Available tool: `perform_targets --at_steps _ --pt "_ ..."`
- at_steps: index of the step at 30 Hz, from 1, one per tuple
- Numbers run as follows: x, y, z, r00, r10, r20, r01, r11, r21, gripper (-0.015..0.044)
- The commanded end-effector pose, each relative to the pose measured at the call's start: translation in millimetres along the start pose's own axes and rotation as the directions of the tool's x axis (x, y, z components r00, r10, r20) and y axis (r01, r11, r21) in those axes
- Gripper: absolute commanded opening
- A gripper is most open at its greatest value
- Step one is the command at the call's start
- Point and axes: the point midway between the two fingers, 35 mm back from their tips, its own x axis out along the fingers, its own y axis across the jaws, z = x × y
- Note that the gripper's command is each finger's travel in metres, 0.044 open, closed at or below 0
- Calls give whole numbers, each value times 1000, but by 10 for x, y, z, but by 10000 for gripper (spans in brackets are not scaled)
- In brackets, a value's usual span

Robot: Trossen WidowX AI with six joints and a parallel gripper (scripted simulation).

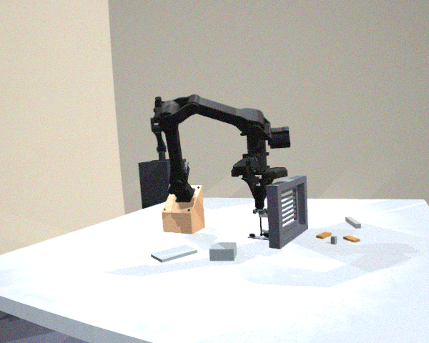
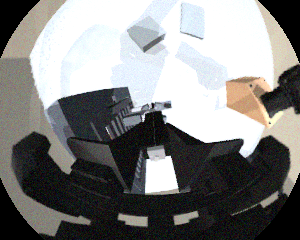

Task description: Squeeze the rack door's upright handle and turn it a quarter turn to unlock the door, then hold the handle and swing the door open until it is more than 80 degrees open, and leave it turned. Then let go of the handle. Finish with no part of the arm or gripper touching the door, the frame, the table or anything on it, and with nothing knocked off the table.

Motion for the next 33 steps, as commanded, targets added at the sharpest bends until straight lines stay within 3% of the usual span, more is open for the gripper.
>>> perform_targets --at_steps 1,6,17,25,33 --pt "9 2 1 1000 -2 -2 2 994 111 21" --pt "9 2 1 1000 -2 -2 2 994 111 21" --pt "9 2 1 1000 -2 -2 2 994 111 294" --pt "8 2 1 1000 -2 -2 1 978 -209 294" --pt "8 2 1 1000 -2 -2 1 821 -570 294"
